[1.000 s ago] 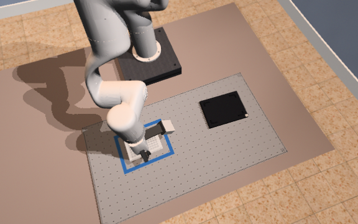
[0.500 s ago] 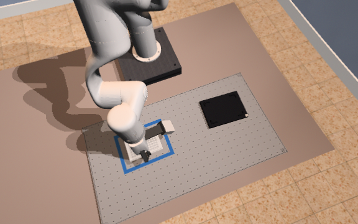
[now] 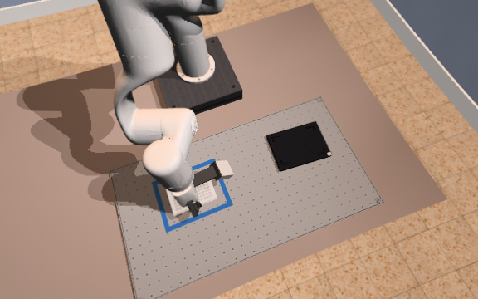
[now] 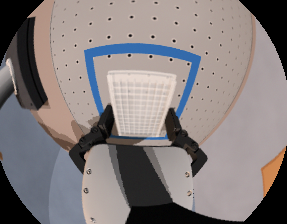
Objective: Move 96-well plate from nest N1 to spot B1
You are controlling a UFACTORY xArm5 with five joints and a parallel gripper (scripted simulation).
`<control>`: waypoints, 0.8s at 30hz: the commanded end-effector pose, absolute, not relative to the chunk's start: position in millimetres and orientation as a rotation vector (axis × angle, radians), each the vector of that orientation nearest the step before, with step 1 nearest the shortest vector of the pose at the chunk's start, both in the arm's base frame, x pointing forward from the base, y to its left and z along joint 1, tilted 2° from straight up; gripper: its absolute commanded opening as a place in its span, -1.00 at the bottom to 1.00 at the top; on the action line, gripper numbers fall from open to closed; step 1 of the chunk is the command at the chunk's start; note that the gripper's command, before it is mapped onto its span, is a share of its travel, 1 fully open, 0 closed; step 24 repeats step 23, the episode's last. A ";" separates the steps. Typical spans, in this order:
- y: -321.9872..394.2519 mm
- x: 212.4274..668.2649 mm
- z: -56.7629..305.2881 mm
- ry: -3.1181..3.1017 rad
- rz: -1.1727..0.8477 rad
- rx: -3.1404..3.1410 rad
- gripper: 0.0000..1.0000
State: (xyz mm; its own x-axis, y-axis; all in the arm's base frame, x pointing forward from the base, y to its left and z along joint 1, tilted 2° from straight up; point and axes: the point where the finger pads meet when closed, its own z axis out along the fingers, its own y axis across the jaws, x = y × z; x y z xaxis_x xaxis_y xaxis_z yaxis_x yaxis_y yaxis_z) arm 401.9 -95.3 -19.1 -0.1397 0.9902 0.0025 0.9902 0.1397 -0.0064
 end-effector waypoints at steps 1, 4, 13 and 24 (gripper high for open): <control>-95.6 403.2 -18.1 -2.369 0.003 -2.058 1.00; -95.6 403.2 -18.1 -2.369 0.003 -2.058 1.00; -95.6 403.2 -18.1 -2.369 0.003 -2.058 1.00; -95.5 403.2 -12.7 -2.369 0.003 -2.058 1.00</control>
